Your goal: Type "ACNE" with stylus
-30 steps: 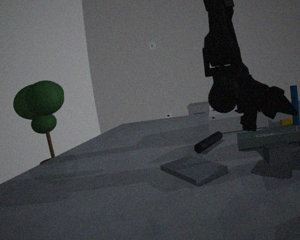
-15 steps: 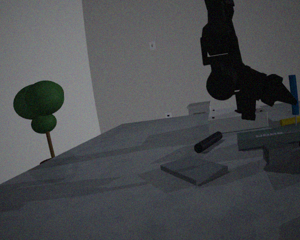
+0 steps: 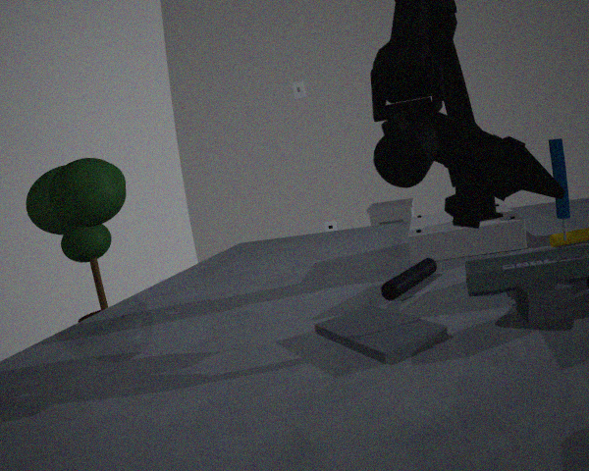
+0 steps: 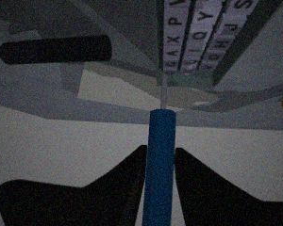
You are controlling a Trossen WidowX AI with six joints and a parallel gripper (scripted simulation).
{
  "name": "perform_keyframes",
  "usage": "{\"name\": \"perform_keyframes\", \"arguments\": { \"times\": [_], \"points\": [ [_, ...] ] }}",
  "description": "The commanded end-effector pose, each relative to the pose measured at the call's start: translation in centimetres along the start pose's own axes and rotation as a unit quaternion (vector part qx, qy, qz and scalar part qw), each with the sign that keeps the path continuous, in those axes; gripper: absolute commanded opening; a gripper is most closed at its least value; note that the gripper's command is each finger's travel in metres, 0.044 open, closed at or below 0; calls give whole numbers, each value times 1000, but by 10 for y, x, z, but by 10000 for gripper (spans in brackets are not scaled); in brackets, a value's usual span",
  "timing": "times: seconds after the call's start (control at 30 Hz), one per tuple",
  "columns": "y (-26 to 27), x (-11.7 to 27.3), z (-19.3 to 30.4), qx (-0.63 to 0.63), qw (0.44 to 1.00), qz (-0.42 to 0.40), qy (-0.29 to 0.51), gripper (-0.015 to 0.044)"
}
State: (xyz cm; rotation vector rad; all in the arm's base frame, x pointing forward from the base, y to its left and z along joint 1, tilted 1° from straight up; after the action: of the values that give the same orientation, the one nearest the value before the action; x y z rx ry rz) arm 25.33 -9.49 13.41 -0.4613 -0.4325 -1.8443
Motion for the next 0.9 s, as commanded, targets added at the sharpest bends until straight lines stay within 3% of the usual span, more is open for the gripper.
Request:
{"name": "perform_keyframes", "arguments": {
  "times": [0.0,0.67,0.87],
  "points": [
    [-5,18,-7,-17,999,-32,0,18],
    [-43,93,-34,-101,979,-176,-8,0],
    [-46,98,-36,-107,976,-187,-8,0]
  ]
}}
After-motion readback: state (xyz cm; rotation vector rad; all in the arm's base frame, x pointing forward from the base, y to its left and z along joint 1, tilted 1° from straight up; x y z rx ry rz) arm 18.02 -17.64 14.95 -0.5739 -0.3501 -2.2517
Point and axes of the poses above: the point midway between the two fingers, 35 mm back from their tips, its own x axis back along the fingers, its own y axis across the jaws, z = x × y, the point moved 10 cm from there along x, back along the fingers, and after that the axes turned 2 degrees about x, right-handed, at the moved point
